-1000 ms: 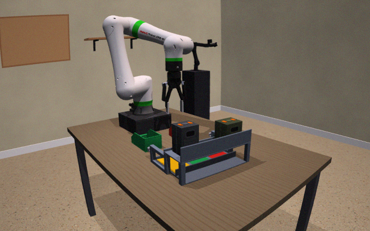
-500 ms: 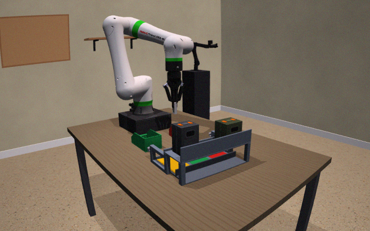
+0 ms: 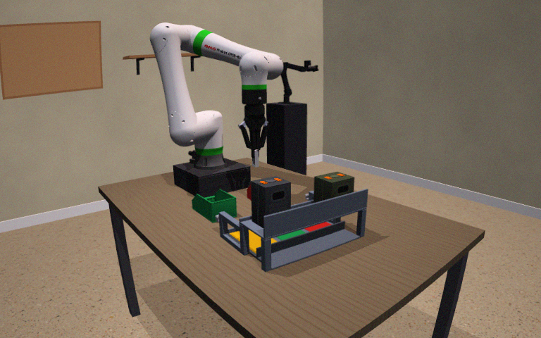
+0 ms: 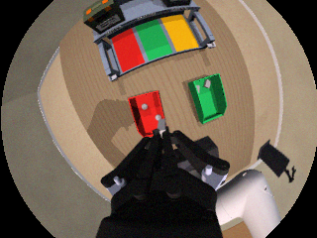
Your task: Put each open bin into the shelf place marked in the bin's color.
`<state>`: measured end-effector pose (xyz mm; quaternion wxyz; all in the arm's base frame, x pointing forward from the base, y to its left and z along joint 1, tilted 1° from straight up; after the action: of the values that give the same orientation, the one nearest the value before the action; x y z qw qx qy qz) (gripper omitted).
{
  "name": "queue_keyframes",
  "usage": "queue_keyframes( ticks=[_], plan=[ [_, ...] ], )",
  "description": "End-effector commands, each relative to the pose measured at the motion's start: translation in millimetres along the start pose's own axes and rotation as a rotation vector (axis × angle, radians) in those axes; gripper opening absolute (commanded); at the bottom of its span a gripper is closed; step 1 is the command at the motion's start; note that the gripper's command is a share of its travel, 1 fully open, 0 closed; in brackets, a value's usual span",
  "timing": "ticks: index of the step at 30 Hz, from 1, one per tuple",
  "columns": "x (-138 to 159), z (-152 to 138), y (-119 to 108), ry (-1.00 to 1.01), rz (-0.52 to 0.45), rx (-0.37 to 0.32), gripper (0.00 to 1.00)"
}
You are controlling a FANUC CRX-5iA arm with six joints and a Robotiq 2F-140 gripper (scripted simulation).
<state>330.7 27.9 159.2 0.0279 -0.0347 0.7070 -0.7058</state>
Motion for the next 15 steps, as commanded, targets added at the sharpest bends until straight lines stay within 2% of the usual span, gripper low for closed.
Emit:
queue_keyframes(
  ticks=[1,4,5,15],
  plan=[
    [-0.1,0.0,-0.2,0.0,0.0,0.0,0.0],
    [-0.1,0.0,-0.2,0.0,0.0,0.0,0.0],
    [-0.1,0.0,-0.2,0.0,0.0,0.0,0.15],
    [-0.1,0.0,-0.2,0.0,0.0,0.0,0.15]
  ],
)
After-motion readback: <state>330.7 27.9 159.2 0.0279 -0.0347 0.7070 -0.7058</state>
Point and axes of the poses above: the point where the finger pads meet when closed, its own y axis out along the fingers, its own z axis across the jaws, x = y × z, the point moved 7 cm from there along -y, back along the fingers, and after that the axes turned 15 degrees about -y, right-handed, at the moved point
